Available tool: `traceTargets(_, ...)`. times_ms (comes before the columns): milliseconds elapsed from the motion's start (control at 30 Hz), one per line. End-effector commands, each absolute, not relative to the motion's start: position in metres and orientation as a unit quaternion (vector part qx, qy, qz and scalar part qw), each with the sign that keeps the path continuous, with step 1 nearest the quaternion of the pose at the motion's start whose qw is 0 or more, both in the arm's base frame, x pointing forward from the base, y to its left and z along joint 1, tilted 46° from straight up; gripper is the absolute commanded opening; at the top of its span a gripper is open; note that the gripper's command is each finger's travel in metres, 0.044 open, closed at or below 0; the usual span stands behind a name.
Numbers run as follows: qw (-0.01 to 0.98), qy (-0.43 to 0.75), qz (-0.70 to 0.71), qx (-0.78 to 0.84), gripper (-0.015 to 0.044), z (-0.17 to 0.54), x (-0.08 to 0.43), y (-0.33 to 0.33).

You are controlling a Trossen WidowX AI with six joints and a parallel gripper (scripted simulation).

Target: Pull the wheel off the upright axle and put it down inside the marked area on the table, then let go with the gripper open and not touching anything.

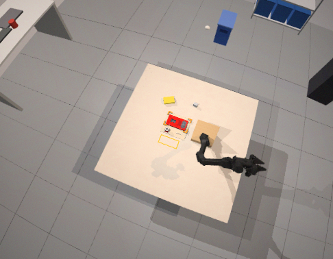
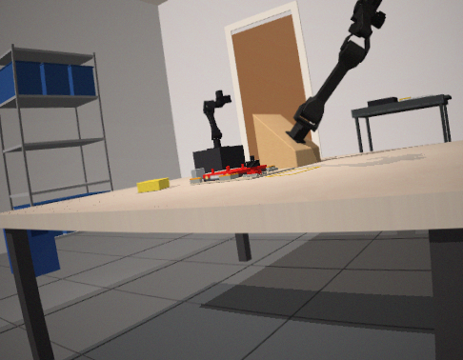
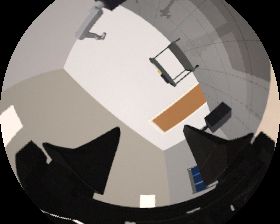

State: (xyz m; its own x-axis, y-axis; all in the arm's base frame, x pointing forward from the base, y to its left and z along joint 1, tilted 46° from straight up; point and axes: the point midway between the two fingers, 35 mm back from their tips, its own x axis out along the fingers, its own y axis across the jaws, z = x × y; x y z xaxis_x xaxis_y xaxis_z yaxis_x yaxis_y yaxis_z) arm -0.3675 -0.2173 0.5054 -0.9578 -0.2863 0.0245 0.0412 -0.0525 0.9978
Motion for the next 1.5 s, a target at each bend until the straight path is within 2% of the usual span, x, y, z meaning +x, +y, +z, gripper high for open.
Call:
traceTargets(0, 0.115, -0.677, -0.72, 0.094, 0.0374, 0.504, -0.367, -0.22)
traceTargets(100, 0.137, -0.657, -0.728, 0.141, 0.03, 0.489, -0.355, -0.253)
traceTargets(400, 0.223, -0.554, -0.74, 0.31, 0.03, 0.426, -0.28, -0.367)
traceTargets(733, 0.31, -0.419, -0.707, 0.478, 0.03, 0.356, -0.151, -0.448)
traceTargets(1100, 0.383, -0.211, -0.649, 0.623, 0.03, 0.267, 0.018, -0.474)
traceTargets(1467, 0.43, 0.015, -0.57, 0.7, 0.03, 0.188, 0.173, -0.427)
